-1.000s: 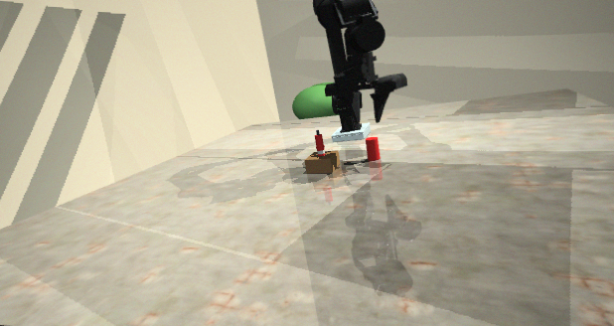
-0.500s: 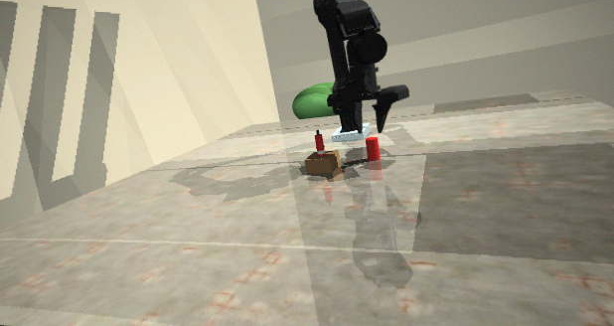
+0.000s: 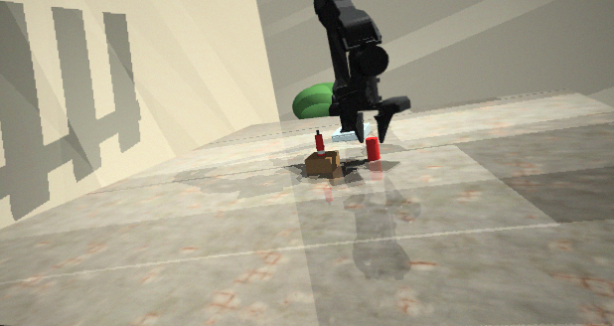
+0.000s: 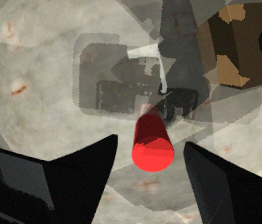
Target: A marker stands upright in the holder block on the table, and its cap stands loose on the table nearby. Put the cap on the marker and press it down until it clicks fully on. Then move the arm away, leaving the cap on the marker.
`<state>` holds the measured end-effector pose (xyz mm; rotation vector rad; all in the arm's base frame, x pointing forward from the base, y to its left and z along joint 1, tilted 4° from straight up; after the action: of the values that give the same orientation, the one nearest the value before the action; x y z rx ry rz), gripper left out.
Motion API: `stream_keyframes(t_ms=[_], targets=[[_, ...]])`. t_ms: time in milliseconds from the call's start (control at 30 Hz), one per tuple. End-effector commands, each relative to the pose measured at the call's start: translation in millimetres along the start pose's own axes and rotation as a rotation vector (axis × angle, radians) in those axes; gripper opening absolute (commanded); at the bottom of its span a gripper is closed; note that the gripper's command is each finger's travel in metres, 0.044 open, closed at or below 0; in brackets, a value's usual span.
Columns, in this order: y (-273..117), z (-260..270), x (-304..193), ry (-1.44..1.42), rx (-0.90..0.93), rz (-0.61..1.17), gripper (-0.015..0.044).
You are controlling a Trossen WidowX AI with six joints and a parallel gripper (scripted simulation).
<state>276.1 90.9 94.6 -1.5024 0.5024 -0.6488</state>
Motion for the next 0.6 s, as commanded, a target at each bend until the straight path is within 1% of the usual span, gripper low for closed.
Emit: stream_keyframes(t_ms=[0, 467, 567], targets=[[9.2, -0.7, -1.4, -0.002, -0.008, 0.01, 0.0247], [27.2, -1.9, -2.4, -0.002, -0.009, 0.011, 0.0247], [27.2, -1.6, -2.6, -0.002, -0.009, 0.011, 0.0169]])
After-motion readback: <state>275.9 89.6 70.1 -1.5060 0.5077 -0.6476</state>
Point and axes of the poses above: the point midway between the two fingers, 35 mm back from their tips, its own y axis out along the fingers, its own z axis across the jaws, x = y × z, the point moved 3 cm from there along -y, back along the fingers, and after that the axes turned 15 degrees about y, right-handed, at the moved point
